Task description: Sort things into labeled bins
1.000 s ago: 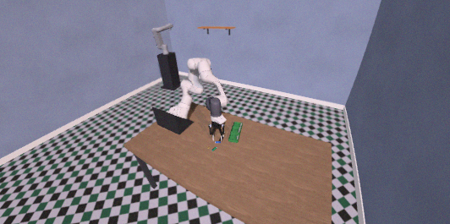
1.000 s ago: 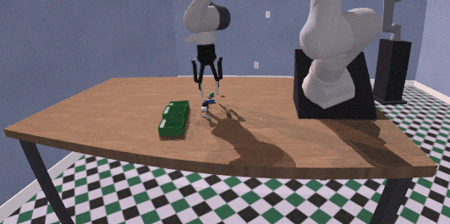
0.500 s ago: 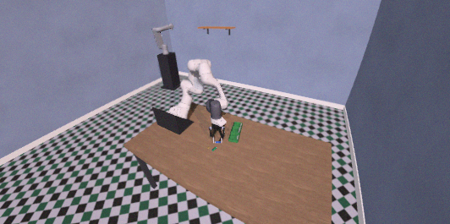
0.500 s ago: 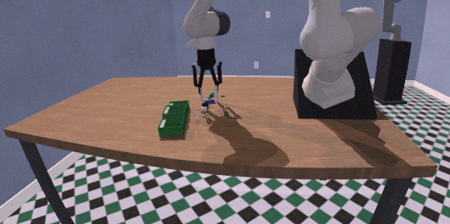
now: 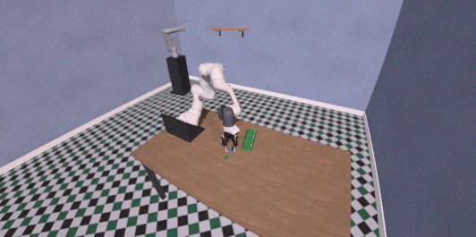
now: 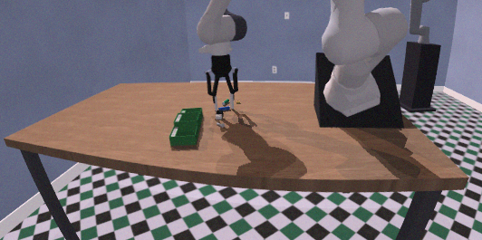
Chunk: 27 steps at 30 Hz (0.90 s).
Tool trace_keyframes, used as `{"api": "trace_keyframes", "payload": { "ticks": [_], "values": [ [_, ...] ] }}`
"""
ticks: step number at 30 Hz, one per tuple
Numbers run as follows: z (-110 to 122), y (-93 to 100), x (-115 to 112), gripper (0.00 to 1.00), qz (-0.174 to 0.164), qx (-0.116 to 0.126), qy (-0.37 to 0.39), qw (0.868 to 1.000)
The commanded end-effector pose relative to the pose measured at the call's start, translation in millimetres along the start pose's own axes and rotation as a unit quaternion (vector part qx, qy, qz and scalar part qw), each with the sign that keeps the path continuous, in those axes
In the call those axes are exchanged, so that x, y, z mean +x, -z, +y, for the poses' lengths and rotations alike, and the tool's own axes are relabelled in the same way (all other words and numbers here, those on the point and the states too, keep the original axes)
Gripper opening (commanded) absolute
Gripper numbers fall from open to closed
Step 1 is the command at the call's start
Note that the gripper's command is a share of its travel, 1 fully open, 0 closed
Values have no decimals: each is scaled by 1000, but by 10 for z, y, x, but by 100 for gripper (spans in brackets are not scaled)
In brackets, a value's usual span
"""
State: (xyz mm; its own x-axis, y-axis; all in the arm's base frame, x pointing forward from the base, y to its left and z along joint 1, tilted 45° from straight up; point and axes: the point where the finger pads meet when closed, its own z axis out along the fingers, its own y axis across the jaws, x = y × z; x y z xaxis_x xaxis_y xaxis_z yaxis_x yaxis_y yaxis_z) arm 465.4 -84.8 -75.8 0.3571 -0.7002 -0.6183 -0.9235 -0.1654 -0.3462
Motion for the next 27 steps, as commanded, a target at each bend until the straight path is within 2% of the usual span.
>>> {"api": "trace_keyframes", "payload": {
  "ticks": [1,6,7,27],
  "values": [
    [3,-9,0,41,1,1,-4,1000],
    [4,-9,-8,41,1,1,-4,1000],
    [4,-9,-8,29,1,1,-4,1000],
    [4,-9,-8,29,1,1,-4,1000]
  ]
}}
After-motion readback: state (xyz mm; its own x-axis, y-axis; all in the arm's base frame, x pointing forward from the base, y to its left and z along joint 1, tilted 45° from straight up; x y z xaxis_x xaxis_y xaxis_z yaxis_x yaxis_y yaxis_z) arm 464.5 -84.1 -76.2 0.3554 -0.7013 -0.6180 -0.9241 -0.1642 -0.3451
